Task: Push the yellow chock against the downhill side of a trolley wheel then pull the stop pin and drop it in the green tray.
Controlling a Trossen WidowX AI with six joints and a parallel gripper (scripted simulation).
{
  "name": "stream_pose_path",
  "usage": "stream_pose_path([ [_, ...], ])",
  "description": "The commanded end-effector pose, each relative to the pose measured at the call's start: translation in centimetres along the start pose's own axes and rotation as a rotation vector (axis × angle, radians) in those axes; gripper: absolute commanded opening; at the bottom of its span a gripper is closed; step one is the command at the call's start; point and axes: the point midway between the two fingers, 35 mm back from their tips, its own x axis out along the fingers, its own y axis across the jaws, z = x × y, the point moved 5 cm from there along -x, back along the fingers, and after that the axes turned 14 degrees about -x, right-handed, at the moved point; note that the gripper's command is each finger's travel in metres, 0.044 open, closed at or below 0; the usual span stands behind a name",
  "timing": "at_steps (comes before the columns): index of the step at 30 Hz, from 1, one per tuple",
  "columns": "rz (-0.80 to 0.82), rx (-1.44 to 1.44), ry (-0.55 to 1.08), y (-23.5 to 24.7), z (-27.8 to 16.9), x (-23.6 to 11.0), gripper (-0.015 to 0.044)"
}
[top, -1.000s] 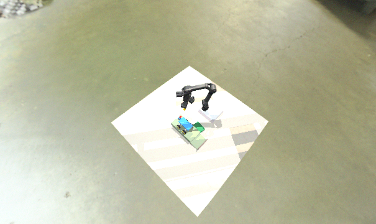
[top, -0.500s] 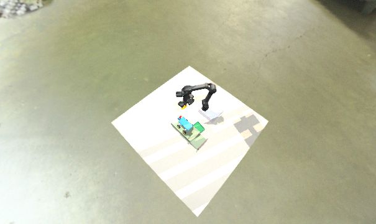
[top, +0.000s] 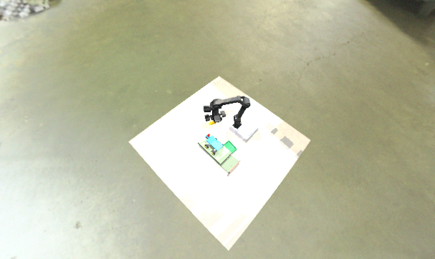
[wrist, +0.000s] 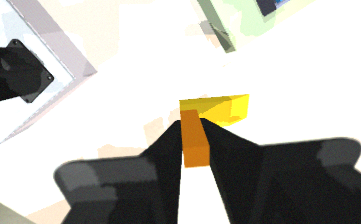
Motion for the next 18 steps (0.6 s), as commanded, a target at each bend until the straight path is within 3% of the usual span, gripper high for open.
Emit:
stream_pose_path([
  [1, 0.001, 0.130, 0.002, 0.00, -0.03, -0.03, 0.0000],
  [18, -0.002, 0.715, 0.003, 0.02, -0.02, -0.03, 0.0000],
])
